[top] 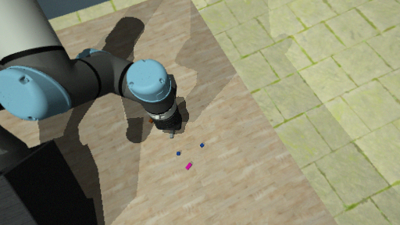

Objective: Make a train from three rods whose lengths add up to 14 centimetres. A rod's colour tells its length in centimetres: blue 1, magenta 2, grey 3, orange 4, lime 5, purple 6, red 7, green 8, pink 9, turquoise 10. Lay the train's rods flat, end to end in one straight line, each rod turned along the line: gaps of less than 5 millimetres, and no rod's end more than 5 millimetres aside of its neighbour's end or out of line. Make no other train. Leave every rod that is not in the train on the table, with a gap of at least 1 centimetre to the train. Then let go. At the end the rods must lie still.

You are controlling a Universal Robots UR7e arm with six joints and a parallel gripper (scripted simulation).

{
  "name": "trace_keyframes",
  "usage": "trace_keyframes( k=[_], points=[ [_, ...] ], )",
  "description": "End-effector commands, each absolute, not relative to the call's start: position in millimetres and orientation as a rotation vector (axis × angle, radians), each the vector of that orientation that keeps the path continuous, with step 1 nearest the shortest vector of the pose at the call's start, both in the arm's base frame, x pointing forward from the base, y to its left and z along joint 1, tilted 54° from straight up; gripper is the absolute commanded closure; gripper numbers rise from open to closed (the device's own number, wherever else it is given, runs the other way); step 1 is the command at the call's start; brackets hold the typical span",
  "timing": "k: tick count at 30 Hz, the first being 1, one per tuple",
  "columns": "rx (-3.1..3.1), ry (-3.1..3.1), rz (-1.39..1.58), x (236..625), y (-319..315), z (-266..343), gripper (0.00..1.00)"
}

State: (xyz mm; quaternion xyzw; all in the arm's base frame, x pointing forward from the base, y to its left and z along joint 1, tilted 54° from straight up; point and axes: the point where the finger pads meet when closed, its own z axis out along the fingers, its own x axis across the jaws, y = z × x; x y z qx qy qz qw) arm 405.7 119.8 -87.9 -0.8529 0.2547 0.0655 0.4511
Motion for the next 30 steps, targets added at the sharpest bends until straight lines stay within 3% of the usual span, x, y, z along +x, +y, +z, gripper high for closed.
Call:
trace_keyframes(
  k=[1, 5, 6, 30],
  points=[
    [-2.108, 0.630, 0.161, 406, 119, -88, 0.58],
    [-2.108, 0.630, 0.161, 406, 119, -88, 0.52],
    [-2.108, 0.630, 0.161, 406, 119, -88, 0.46],
    [-2.108, 0.630, 0.161, 402, 93, -69, 0.46]
  ],
)
